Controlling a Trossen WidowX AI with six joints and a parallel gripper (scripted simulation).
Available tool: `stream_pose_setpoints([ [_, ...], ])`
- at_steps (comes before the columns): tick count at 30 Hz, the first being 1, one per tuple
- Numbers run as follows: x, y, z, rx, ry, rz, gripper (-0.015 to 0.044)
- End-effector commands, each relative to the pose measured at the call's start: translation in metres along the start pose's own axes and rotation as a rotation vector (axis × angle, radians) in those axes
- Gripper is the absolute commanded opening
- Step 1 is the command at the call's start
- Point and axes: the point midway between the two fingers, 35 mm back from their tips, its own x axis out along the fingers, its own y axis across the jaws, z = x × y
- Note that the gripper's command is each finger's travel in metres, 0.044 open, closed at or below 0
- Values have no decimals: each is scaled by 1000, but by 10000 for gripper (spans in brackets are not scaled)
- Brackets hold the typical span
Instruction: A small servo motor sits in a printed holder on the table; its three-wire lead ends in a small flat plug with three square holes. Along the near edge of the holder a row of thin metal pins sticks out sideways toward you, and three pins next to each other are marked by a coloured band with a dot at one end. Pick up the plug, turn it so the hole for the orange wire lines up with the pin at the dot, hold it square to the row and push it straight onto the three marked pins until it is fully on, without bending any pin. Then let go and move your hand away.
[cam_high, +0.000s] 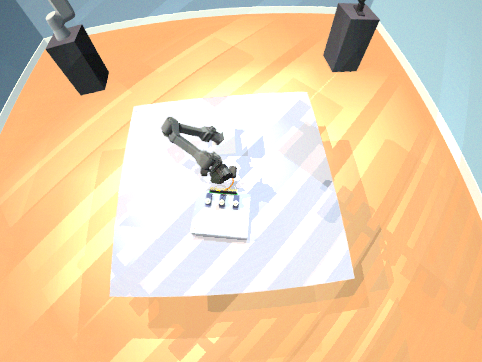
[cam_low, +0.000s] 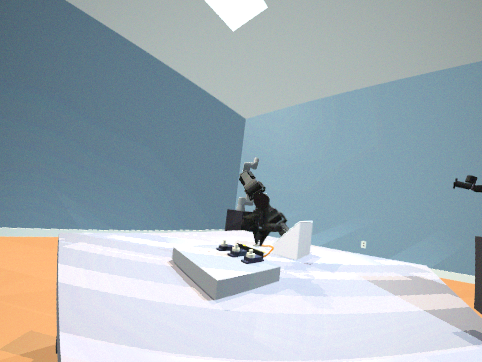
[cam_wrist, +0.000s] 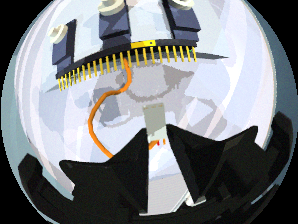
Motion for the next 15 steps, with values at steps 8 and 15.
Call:
stream_pose_setpoints([
  [8,-3,-3,30,2,-9,-3,0],
  [15,-2,-1,35,3,-9,-3,0],
])
